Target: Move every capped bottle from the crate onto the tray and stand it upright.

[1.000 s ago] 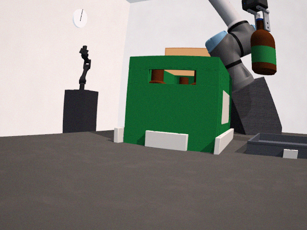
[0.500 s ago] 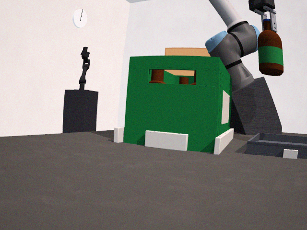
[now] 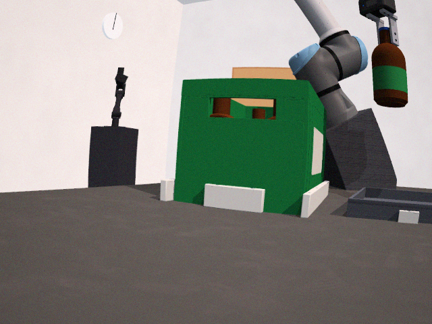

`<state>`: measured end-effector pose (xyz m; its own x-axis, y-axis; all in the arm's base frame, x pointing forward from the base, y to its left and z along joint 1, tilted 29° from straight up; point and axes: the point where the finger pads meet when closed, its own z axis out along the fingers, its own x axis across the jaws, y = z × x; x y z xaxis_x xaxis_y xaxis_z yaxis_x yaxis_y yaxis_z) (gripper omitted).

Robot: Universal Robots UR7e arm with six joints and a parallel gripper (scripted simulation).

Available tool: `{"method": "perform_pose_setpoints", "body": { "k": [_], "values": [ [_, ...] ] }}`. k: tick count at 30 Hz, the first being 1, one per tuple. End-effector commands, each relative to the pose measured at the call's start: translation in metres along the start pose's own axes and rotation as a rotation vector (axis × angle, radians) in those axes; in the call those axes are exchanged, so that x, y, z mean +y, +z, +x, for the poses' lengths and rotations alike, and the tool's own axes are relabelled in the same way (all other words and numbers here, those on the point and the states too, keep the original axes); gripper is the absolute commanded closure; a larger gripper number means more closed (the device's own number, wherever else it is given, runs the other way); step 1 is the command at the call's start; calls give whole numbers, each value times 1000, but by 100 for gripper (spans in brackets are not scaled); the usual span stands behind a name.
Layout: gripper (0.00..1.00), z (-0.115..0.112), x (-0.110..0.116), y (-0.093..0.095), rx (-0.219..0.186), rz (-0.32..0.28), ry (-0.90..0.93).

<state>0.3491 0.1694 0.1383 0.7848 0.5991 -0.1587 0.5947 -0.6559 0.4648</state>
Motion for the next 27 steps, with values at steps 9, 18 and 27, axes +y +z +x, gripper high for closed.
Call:
{"method": "perform_pose_setpoints", "body": {
  "k": [9,18,27],
  "values": [
    [100,14,-12,-1,3,-1,3],
    [100,16,-15,-1,1,-1,1],
    [100,25,-22,-1,3,-2,3]
  ]
}}
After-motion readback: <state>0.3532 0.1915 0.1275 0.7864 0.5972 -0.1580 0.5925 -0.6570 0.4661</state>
